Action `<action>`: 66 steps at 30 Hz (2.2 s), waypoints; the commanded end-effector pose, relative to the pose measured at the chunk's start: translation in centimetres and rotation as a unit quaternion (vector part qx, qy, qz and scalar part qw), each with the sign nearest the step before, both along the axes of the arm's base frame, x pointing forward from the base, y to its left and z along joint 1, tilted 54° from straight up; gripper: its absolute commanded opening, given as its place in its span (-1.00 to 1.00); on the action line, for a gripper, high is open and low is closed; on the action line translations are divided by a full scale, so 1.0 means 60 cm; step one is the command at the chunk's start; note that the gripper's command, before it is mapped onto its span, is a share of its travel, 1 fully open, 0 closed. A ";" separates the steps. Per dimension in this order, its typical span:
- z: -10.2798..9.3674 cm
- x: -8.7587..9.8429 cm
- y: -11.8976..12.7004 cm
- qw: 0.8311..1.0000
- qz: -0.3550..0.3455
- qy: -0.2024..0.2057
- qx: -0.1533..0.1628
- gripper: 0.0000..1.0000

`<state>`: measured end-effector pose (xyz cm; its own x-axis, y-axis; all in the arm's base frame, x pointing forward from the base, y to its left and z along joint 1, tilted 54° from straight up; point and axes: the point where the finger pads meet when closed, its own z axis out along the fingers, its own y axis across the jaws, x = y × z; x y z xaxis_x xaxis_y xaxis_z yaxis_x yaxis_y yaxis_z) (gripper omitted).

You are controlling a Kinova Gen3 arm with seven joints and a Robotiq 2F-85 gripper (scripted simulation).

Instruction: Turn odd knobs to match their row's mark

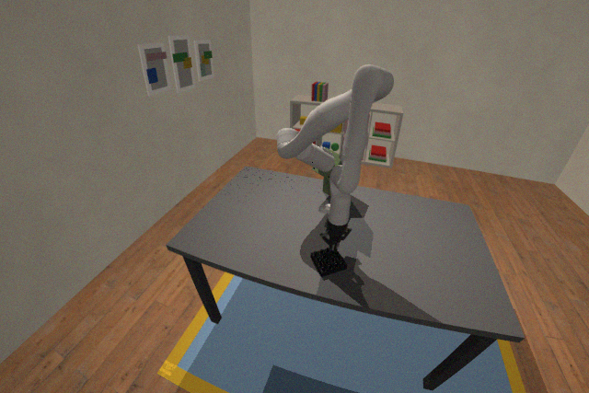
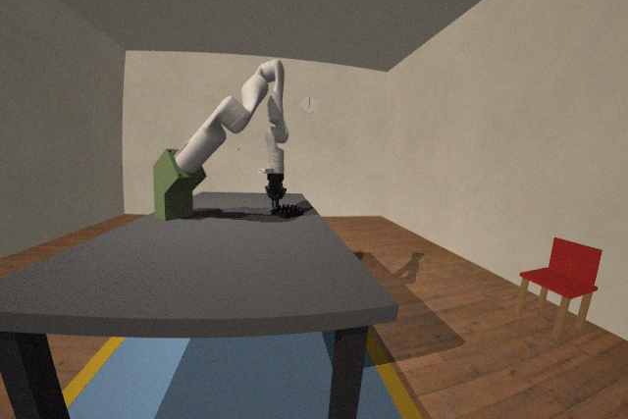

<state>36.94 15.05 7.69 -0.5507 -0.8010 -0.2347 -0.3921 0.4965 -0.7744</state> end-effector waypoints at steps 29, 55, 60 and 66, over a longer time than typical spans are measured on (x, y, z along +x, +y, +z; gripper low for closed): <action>0.000 0.000 0.001 1.000 0.001 0.000 0.000 -0.62; 0.025 -0.031 0.015 1.000 0.001 0.000 0.000 -0.62; 0.035 -0.044 0.020 1.000 0.001 0.000 0.000 -0.62; 0.037 -0.047 0.022 1.000 0.001 0.000 0.000 -0.62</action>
<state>34.23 16.02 9.90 -0.5457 -0.8070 -0.2256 -0.3884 0.4822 -0.7853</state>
